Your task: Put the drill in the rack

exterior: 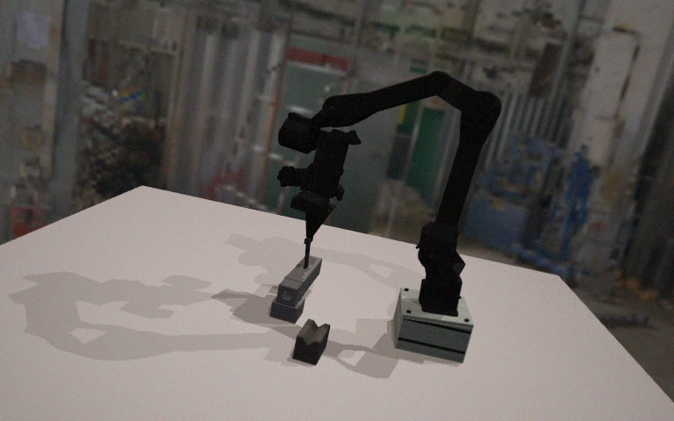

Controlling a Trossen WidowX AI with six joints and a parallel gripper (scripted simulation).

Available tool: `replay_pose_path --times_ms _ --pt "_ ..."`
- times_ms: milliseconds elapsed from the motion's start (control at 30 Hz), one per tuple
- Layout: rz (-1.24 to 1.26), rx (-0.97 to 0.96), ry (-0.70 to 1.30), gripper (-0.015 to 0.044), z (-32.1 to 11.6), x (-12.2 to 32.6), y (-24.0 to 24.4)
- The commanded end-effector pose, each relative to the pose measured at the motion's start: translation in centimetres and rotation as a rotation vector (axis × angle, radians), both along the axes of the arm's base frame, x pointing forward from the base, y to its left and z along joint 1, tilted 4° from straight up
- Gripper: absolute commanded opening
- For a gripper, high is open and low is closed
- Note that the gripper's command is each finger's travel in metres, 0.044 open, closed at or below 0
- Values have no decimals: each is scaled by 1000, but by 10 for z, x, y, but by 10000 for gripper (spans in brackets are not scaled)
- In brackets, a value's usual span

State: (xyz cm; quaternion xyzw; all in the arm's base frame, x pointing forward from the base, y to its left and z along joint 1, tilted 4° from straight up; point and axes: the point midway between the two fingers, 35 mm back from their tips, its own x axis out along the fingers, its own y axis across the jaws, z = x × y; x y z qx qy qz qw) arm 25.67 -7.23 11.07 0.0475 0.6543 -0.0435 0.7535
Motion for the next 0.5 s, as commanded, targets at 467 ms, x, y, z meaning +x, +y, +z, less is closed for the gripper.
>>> replay_pose_path --times_ms 467 --pt "-5 11 46 0 -24 -5 0"
